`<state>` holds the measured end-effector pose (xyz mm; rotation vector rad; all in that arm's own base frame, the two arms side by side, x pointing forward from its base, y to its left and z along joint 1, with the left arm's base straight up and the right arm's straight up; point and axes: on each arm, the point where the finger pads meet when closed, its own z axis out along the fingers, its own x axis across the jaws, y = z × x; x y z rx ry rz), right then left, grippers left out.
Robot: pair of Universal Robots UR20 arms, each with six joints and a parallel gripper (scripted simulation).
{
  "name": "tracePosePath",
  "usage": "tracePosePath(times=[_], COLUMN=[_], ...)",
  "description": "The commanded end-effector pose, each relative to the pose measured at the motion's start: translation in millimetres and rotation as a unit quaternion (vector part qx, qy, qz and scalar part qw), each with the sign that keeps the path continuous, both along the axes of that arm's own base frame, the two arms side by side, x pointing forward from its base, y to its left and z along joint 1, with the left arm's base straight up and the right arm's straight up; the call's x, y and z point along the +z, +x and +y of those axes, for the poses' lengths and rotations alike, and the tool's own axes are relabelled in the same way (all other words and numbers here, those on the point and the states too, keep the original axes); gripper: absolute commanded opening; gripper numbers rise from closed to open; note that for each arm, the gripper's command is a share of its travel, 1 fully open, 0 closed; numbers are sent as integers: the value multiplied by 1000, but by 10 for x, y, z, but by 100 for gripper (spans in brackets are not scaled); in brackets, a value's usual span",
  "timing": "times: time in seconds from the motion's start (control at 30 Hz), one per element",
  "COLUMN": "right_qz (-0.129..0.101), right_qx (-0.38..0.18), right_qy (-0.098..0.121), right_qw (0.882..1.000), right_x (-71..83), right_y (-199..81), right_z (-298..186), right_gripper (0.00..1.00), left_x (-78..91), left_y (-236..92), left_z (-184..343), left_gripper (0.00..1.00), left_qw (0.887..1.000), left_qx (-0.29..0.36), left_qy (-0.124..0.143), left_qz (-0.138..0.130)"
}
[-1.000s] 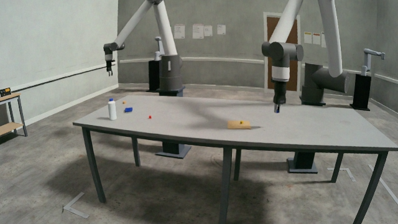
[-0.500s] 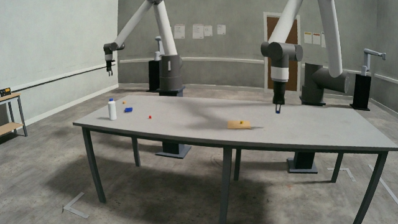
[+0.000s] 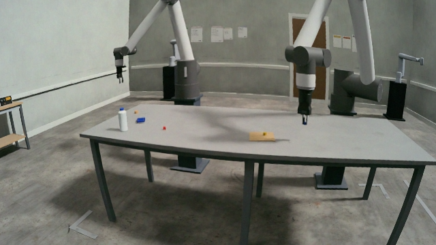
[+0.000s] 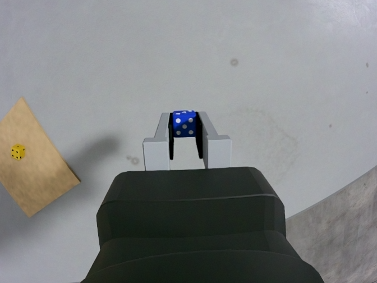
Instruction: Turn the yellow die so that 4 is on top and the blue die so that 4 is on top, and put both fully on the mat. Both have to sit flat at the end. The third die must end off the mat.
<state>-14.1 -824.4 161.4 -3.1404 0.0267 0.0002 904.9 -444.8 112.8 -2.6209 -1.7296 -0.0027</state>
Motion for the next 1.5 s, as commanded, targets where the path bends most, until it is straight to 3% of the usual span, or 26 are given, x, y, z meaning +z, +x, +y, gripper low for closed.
tracePosePath(times=[0.0,0.27,0.53,0.63,0.7,0.8,1.0,1.03,1.07,1.17,1.23,1.4,1.47], right_qz=[0,0,0,0,0,0,0,0,0,0,0,0,0], right_qx=[0,0,0,0,0,0,0,0,0,0,0,0,0], right_qy=[0,0,0,0,0,0,0,0,0,0,0,0,0], right_qw=[1000,1000,1000,1000,1000,1000,1000,1000,1000,1000,1000,1000,1000], right_x=[6,6,6,6,6,6,6,6,6,6,6,6,6], right_y=[1,1,1,1,1,1,1,1,1,1,1,1,1], right_z=[-4,-4,-4,-4,-4,-4,-4,-4,-4,-4,-4,-4,-4], right_gripper=[100,100,100,100,100,100,100,100,100,100,100,100,100], left_x=[7,-1,-10,-9,-11,-22,-27,-27,-23,-22,-28,-34,-31], left_y=[15,15,-13,-15,-28,-29,-48,-49,-59,-60,-70,-75,-90], left_z=[3,3,17,18,25,24,34,34,41,41,46,46,56], left_gripper=[34,34,34,34,34,34,34,34,34,34,34,34,34], left_qw=[1000,1000,990,989,980,974,951,951,942,941,923,904,887], left_qx=[-25,-26,-26,-26,-25,-25,-25,-25,-25,-25,-24,-24,-23], left_qy=[-1,-7,-59,-61,-83,-95,-130,-130,-140,-141,-161,-179,-193], left_qz=[0,-14,-127,-130,-179,-205,-281,-281,-303,-305,-350,-388,-419])
